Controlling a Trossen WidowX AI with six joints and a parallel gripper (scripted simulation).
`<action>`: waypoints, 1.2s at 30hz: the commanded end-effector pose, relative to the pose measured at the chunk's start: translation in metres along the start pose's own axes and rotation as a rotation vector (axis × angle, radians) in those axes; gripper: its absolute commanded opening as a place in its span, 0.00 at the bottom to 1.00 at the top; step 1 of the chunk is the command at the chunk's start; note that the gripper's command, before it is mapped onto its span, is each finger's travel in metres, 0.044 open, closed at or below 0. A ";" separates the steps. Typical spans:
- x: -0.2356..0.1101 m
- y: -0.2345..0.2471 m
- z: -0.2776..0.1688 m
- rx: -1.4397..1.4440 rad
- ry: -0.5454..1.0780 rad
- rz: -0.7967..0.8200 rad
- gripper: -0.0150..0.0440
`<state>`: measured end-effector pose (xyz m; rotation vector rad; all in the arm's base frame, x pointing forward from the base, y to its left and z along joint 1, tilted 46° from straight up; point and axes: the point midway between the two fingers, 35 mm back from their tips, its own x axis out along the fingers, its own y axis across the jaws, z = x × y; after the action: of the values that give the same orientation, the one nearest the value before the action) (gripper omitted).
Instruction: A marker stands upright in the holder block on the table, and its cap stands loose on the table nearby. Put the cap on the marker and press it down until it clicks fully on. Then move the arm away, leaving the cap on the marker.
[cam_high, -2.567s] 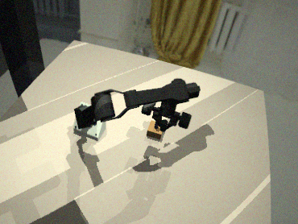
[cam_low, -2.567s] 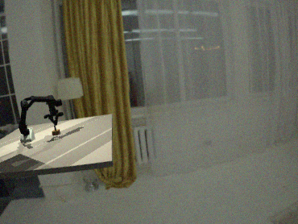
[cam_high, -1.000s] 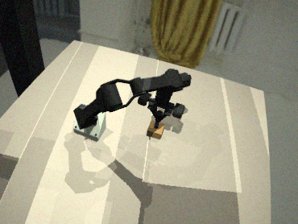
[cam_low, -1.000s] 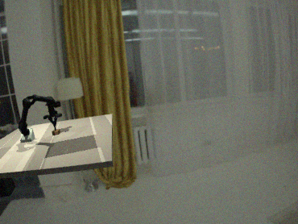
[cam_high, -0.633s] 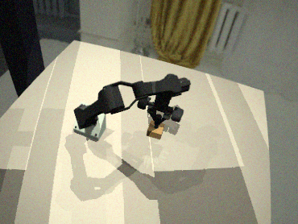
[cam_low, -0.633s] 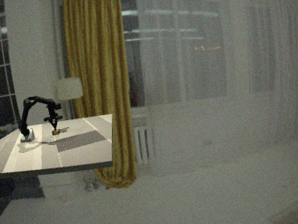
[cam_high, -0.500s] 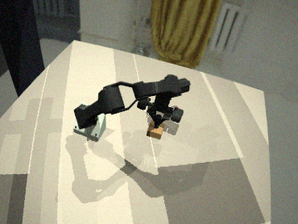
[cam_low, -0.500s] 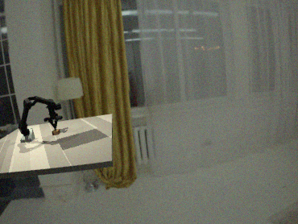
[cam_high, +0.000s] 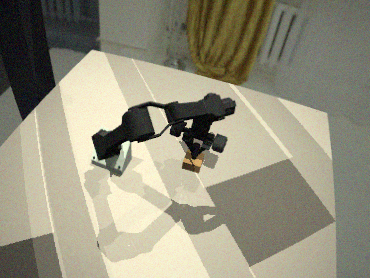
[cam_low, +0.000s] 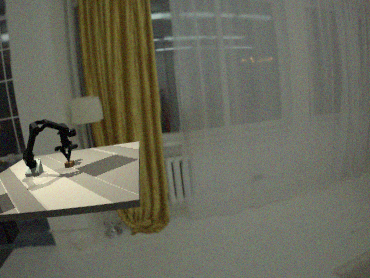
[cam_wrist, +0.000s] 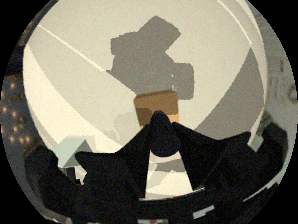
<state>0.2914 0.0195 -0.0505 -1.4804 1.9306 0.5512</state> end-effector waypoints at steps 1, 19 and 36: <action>0.000 0.000 0.000 0.000 0.000 0.000 0.43; -0.037 -0.002 0.002 -0.001 -0.003 0.000 1.00; -0.070 0.001 0.001 0.837 -0.001 0.001 0.56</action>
<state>0.3035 0.0705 0.0000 -1.2070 1.8943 0.1231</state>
